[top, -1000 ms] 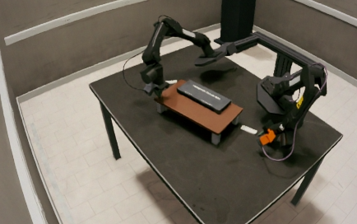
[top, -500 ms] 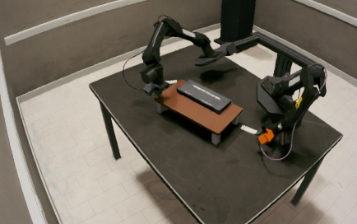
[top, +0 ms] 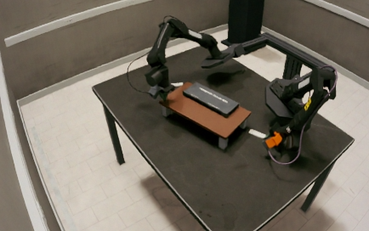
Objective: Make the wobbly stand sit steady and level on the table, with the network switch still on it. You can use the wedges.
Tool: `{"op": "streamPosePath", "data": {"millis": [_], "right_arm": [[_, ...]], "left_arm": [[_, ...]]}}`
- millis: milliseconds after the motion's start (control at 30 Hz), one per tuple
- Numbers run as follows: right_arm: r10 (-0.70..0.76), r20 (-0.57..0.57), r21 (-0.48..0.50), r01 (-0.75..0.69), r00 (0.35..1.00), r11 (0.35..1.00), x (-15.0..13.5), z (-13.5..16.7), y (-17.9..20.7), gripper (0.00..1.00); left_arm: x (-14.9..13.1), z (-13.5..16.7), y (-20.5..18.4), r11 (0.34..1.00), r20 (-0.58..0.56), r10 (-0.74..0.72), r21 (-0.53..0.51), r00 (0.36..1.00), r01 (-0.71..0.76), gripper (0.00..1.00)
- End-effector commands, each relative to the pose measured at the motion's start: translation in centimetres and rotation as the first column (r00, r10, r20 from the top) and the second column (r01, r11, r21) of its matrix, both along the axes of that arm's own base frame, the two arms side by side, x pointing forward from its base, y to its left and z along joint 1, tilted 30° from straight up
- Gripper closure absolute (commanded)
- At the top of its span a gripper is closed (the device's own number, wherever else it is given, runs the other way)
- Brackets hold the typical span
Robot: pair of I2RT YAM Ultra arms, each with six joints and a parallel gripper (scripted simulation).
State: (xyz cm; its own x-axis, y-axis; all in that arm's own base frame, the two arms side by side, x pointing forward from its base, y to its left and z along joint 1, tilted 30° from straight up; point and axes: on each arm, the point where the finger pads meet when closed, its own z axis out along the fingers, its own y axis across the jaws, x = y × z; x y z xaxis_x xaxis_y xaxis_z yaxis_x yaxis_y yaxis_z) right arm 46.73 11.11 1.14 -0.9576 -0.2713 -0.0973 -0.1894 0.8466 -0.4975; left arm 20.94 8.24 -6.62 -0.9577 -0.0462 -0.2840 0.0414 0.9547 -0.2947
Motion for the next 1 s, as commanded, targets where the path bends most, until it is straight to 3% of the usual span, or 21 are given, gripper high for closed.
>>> {"op": "streamPosePath", "data": {"millis": [0, 500, 633, 967], "right_arm": [[0.028, 0.028, 0.012, -0.028, 0.999, 1.0, 0.5, 0.2, 1.3, 1.0], [0.028, 0.028, 0.012, -0.028, 0.999, 1.0, 0.5, 0.2, 1.3, 1.0], [0.028, 0.028, 0.012, -0.028, 0.999, 1.0, 0.5, 0.2, 1.3, 1.0], [0.028, 0.028, 0.012, -0.028, 0.999, 1.0, 0.5, 0.2, 1.3, 1.0]], "left_arm": [[-0.1, -0.3, -1.0, 1.0, 0.009, -0.02, -0.022, 1.0, 0.02, 1.0], [-0.3, -1.0, -1.8, 0.999, -0.011, -0.005, -0.034, 1.0, 0.005, 1.0], [0.8, 0.0, -1.1, 1.0, 0.035, -0.005, 0.003, 0.999, 0.005, 1.0], [-0.2, -1.1, -2.1, 1.0, -0.009, -0.004, -0.017, 1.0, 0.004, 1.0]]}}
